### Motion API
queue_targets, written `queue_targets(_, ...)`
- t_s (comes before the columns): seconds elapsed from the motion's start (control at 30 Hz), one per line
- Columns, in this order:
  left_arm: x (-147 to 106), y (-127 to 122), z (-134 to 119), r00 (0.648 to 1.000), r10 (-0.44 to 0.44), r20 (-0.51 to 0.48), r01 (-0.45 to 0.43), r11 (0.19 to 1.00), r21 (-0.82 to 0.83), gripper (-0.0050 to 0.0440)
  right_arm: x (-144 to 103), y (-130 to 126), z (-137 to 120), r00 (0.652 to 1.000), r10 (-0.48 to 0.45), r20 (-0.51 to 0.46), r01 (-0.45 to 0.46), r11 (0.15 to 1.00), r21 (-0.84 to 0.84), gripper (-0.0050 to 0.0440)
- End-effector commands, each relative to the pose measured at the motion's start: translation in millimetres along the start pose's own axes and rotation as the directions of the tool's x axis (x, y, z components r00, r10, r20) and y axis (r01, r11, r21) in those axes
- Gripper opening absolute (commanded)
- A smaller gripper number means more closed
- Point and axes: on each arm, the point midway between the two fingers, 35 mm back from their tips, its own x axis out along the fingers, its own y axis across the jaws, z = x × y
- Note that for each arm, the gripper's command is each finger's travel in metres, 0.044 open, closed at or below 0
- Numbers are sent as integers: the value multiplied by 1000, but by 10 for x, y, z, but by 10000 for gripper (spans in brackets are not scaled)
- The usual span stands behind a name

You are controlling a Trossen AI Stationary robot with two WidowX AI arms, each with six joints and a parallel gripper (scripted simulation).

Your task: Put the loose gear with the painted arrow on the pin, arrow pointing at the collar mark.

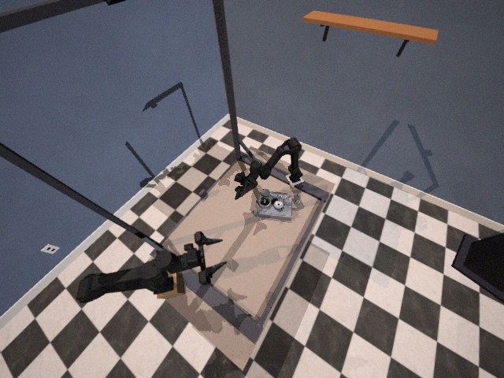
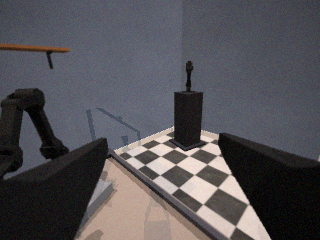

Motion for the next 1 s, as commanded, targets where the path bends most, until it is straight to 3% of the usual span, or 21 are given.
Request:
queue_targets(0.0, -55, 149, 90, 999, -17, 42, 20, 997, -76, 400, -12, 0, 82, 1000, 0, 20, 0, 1000, 0, 400)
queue_targets(0.23, -292, 475, 330, 976, -115, 186, 171, 933, -318, 400, -16, 0, 127, 1000, 0, 30, 0, 1000, 0, 400)
queue_targets(0.5, -700, 779, 486, 912, -230, 339, 388, 752, -533, 400, -20, 0, 150, 999, 0, 36, 0, 1000, 0, 400)
queue_targets(0.57, -700, 779, 486, 912, -230, 339, 388, 752, -533, 400, -20, 0, 150, 999, 0, 36, 0, 1000, 0, 400)
queue_targets(0.8, -1144, 976, 530, 827, -323, 461, 562, 508, -652, 400, -22, 0, 159, 999, 0, 38, 0, 1000, 0, 400)
queue_targets(0.97, -1418, 1020, 510, 764, -384, 518, 639, 338, -691, 400, -23, 0, 164, 999, 0, 40, 0, 1000, 0, 400)
